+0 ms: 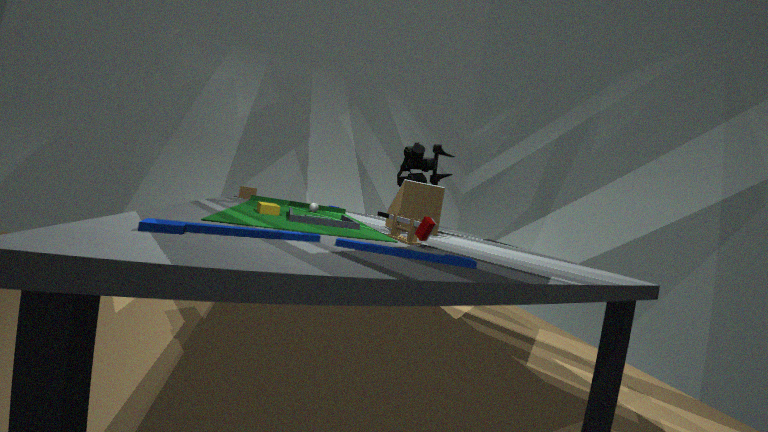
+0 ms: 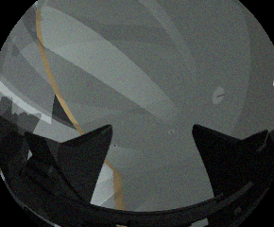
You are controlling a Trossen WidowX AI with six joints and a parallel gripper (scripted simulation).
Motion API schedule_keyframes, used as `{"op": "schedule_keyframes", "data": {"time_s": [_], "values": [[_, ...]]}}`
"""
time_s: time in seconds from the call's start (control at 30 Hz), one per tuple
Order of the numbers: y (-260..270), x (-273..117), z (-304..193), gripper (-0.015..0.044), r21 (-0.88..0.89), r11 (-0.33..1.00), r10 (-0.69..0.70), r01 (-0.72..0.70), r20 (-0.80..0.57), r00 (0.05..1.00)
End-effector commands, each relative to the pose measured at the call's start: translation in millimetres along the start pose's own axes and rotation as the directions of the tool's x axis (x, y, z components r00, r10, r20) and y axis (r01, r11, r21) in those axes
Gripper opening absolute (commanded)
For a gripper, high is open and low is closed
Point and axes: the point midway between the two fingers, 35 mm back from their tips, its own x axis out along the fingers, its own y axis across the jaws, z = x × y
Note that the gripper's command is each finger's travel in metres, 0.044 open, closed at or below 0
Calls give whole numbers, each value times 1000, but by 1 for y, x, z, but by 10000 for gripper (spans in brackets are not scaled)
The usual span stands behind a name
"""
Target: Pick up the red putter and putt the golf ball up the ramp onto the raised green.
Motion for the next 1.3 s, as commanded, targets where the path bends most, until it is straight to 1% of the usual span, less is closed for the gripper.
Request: {"op": "schedule_keyframes", "data": {"time_s": [0.0, 0.03, 0.1, 0.2, 0.3, 0.37, 0.5, 0.67, 0.9, 1.03, 1.13, 1.27], "values": [[-1, 0, 0, 426, 4, 1000, 1, -1, -2, 1000], [-2, 0, -1, 440, 16, 1000, 4, -3, -8, 1000], [-9, -2, -4, 440, 64, 998, 16, -14, -34, 999], [-16, -7, -21, 440, 154, 988, 49, -31, -113, 992], [-29, -19, -46, 440, 299, 954, 86, -16, -221, 972], [-38, -31, -64, 440, 304, 952, 53, 45, -305, 951], [-41, -55, -105, 440, 473, 877, 160, 86, -455, 876], [-38, -94, -156, 440, 632, 748, 300, 203, -595, 745], [-24, -148, -211, 440, 713, 569, 468, 410, -691, 551], [-9, -185, -242, 440, 695, 460, 570, 553, -708, 417], [7, -218, -266, 440, 637, 374, 653, 674, -697, 296], [28, -253, -290, 440, 549, 308, 735, 777, -656, 171]]}}
